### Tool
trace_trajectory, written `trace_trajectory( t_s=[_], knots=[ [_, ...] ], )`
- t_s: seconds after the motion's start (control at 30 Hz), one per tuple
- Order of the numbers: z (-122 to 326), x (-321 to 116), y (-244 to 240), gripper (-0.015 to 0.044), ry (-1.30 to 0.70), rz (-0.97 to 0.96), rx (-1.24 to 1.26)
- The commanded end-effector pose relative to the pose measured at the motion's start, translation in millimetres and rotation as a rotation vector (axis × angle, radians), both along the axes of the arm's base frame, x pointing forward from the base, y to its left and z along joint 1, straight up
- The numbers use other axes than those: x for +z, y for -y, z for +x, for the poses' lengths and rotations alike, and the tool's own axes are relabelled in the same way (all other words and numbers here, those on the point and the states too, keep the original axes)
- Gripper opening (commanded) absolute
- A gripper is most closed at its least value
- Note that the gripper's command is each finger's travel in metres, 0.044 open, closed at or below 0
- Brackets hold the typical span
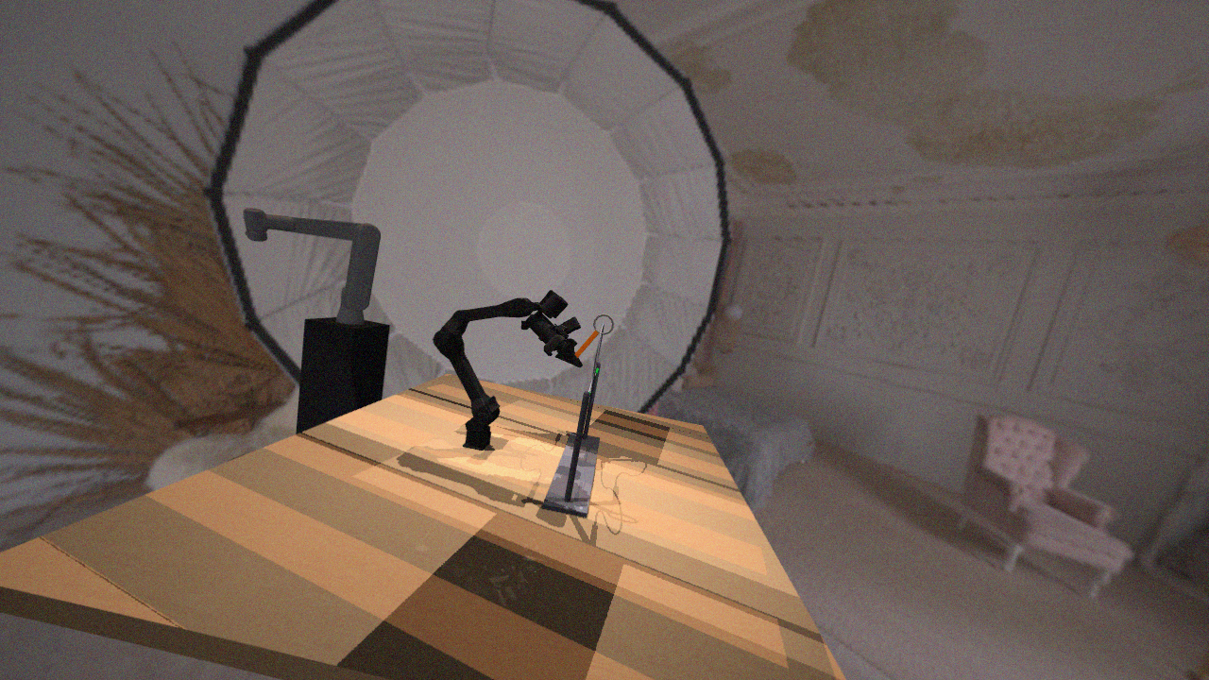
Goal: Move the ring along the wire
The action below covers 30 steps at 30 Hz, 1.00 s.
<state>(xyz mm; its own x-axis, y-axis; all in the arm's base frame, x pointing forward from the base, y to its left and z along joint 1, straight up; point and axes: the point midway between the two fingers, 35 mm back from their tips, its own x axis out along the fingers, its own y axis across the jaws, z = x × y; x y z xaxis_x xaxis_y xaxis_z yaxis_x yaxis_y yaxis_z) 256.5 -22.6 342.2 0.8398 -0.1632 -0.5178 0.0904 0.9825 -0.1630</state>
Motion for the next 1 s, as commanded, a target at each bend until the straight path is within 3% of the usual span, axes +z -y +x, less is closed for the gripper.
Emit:
trace_trajectory(
  t_s=[0.0,0.97],
  knots=[
    [-0.6,-0.7,2.4,-0.015,0.001,-0.056,0.0],
    [-0.4,5.0,19.2,-0.015,0.017,-0.459,-0.005]
  ],
)
